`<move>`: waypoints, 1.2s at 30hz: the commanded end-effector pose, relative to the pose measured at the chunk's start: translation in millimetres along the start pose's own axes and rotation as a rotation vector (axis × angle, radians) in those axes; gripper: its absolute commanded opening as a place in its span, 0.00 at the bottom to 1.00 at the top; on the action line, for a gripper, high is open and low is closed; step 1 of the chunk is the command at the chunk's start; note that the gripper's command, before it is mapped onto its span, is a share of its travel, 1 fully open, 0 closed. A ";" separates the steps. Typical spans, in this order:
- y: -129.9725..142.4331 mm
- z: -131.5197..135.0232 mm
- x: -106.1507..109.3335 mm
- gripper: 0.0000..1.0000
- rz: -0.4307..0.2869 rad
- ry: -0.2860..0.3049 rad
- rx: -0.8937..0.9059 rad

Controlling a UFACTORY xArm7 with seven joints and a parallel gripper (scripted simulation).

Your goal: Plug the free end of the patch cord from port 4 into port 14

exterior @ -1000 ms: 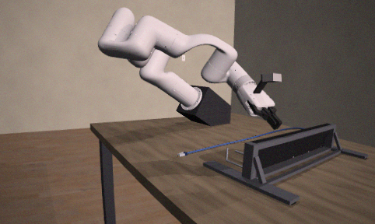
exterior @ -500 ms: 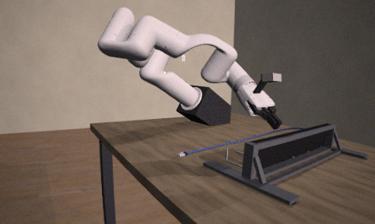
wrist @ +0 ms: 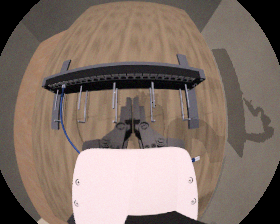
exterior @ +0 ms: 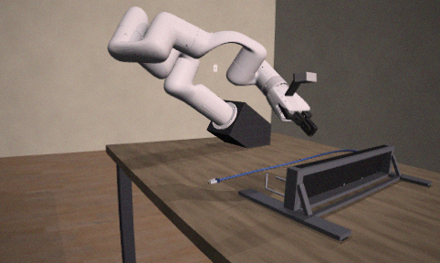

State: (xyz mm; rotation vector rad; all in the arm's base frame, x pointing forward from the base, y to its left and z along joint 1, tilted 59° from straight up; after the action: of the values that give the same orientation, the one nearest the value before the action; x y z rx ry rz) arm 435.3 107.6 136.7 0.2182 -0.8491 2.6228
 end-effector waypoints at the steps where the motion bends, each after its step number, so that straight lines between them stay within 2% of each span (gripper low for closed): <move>1: -2.5 0.9 41.3 0.00 0.003 -0.001 -0.002; 2: -2.5 1.0 48.9 0.00 0.003 -0.001 -0.002; 4: -2.5 1.0 48.9 0.00 0.003 -0.001 -0.002; 8: -2.4 1.0 71.0 0.00 0.003 -0.001 -0.002; 12: -2.4 1.0 80.2 0.00 0.003 -0.001 -0.002; 25: -3.1 8.1 81.1 0.00 0.003 -0.001 -0.002; 36: -7.8 53.2 81.1 0.00 0.003 -0.001 -0.002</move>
State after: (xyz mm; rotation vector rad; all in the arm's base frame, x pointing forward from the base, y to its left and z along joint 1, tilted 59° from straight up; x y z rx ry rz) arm 364.6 112.7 190.7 0.2136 -0.8514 2.6214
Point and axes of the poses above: the point where the finger pads meet when closed, its own x axis back along the fingers, its own z axis across the jaws, y = z × x, the point moved 6 cm from there along x, back along the fingers, and after that the axes turned 6 degrees about -x, right-handed, at the moved point
